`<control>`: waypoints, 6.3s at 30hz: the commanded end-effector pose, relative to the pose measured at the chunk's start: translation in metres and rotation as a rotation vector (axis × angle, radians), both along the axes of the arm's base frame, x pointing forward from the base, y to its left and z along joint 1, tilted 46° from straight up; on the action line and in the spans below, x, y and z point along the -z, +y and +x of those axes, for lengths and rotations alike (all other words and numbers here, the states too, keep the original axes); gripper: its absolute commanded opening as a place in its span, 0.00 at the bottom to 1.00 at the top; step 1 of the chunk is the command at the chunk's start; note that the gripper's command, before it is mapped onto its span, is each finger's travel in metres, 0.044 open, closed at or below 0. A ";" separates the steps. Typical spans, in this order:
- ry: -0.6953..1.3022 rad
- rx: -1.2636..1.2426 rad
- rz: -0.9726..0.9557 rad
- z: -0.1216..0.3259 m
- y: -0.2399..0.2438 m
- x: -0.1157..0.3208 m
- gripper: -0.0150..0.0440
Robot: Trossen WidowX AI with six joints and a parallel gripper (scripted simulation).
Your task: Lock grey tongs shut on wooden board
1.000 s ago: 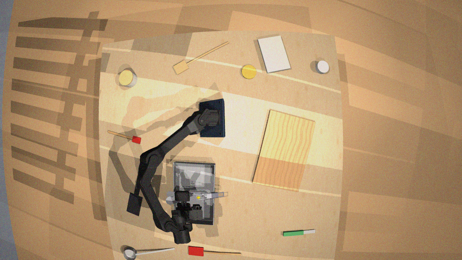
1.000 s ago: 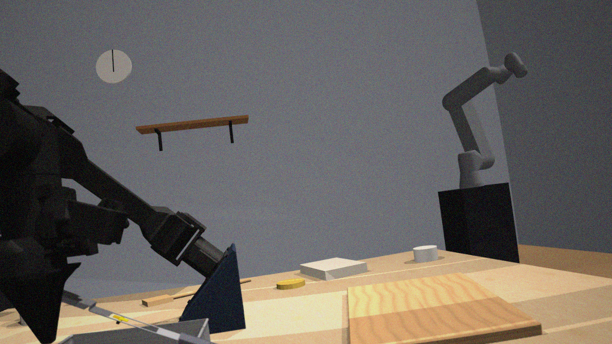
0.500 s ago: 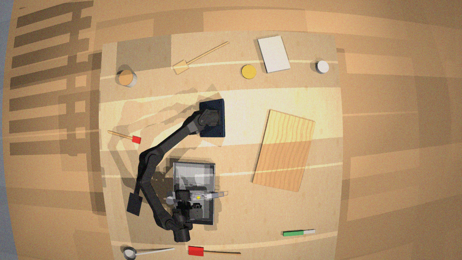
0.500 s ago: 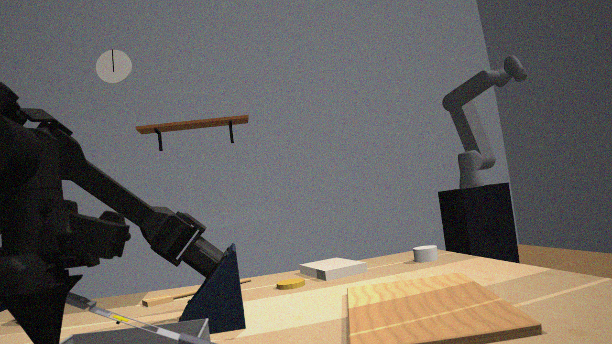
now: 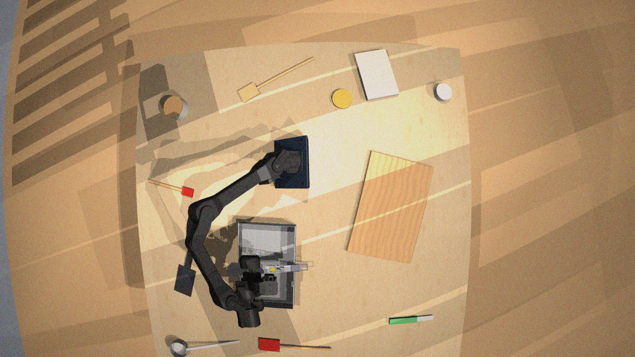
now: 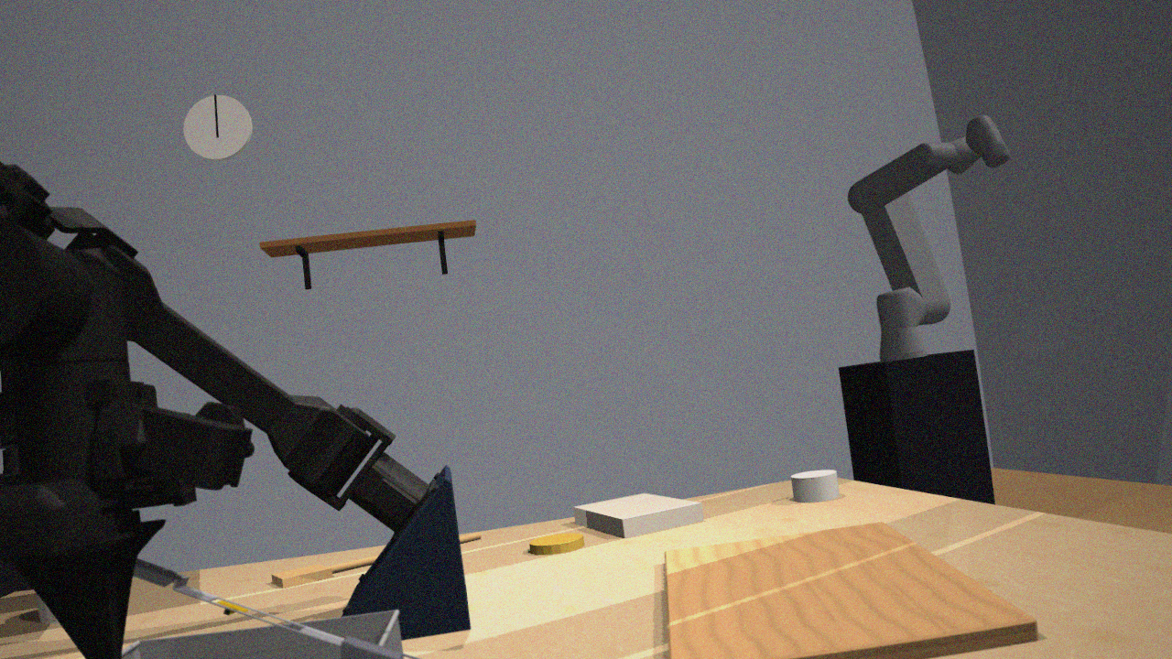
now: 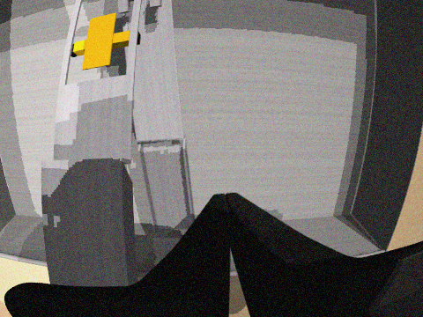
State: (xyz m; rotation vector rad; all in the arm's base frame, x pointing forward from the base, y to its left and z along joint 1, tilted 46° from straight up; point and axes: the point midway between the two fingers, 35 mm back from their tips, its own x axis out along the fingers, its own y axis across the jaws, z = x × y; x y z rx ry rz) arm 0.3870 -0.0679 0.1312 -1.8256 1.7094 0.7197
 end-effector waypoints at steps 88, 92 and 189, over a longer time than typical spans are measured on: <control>-0.005 -0.059 0.002 -0.067 0.060 -0.055 0.80; -0.005 -0.059 0.002 -0.067 0.060 -0.055 0.98; -0.184 0.183 0.014 -0.065 -0.014 0.076 0.81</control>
